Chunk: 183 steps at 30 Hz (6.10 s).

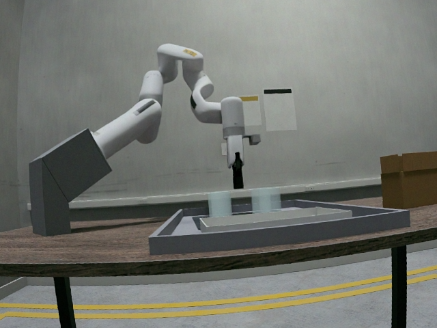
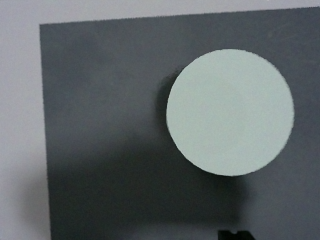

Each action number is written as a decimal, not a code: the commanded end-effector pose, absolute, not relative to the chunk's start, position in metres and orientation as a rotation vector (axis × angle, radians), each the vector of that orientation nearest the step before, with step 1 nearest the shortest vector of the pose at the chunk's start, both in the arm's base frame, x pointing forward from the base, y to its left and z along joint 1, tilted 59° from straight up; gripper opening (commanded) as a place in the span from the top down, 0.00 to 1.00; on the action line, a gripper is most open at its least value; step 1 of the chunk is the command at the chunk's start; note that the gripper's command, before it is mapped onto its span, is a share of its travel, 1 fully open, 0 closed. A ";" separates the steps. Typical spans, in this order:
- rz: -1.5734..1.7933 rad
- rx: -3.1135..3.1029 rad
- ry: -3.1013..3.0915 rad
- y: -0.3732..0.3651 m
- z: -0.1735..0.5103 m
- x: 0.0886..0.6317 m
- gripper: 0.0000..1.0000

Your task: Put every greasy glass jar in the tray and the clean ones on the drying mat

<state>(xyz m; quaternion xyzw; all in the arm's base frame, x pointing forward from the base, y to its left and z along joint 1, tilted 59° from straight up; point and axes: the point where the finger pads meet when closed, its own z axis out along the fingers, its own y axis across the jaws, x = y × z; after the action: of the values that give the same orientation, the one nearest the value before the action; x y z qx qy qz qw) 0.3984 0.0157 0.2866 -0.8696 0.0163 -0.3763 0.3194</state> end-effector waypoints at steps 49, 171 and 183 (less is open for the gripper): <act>-0.987 -2.287 0.043 -0.140 0.181 0.417 1.00; -0.987 -2.287 0.043 -0.116 0.150 0.423 1.00; -0.987 -2.287 0.043 -0.116 0.149 0.421 1.00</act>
<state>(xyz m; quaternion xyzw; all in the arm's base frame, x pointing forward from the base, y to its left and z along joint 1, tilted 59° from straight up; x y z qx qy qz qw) 0.4218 -0.1141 0.1490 -0.8700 0.0152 -0.3741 0.3207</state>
